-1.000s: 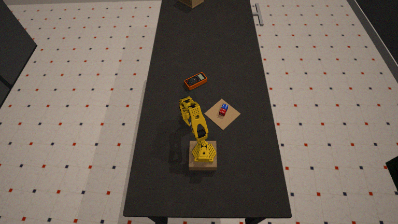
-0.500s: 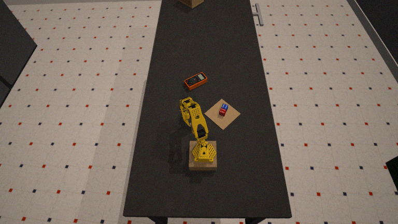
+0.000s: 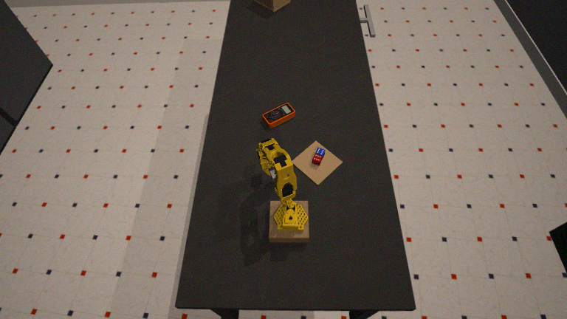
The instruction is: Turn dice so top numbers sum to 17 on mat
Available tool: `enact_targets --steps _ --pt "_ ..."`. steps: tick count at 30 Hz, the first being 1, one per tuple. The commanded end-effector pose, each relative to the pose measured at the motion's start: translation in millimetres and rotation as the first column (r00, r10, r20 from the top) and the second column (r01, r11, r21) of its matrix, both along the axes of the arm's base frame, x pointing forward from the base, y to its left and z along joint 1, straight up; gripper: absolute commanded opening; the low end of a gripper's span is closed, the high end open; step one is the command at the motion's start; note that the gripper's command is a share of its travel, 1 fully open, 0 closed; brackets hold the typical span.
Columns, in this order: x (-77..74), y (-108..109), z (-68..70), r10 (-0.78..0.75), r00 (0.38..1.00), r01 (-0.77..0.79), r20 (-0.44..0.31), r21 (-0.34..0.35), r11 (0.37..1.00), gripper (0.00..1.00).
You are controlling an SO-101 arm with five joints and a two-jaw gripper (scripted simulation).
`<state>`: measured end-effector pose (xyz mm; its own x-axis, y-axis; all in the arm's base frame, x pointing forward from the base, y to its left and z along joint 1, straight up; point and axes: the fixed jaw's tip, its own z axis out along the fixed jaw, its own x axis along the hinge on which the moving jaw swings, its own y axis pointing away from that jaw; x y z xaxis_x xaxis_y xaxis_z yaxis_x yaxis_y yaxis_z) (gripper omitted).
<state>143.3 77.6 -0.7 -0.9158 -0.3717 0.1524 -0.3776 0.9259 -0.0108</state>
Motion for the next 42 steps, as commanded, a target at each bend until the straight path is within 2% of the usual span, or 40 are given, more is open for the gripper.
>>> enact_targets --steps 1,6,31,36,42 --pt "-1.0 0.9 9.8 -0.007 0.996 0.003 0.090 0.044 0.999 0.00" --pt "-2.0 0.7 12.8 -0.009 0.993 0.002 0.119 0.058 0.998 0.00" --pt "-1.6 1.2 12.6 -0.008 0.992 0.000 0.126 0.062 0.998 0.00" --pt "1.3 5.1 10.6 0.001 0.984 -0.017 0.177 0.087 0.996 0.00" --pt "7.4 14.5 7.7 0.015 0.956 -0.061 0.293 0.146 0.987 0.00"
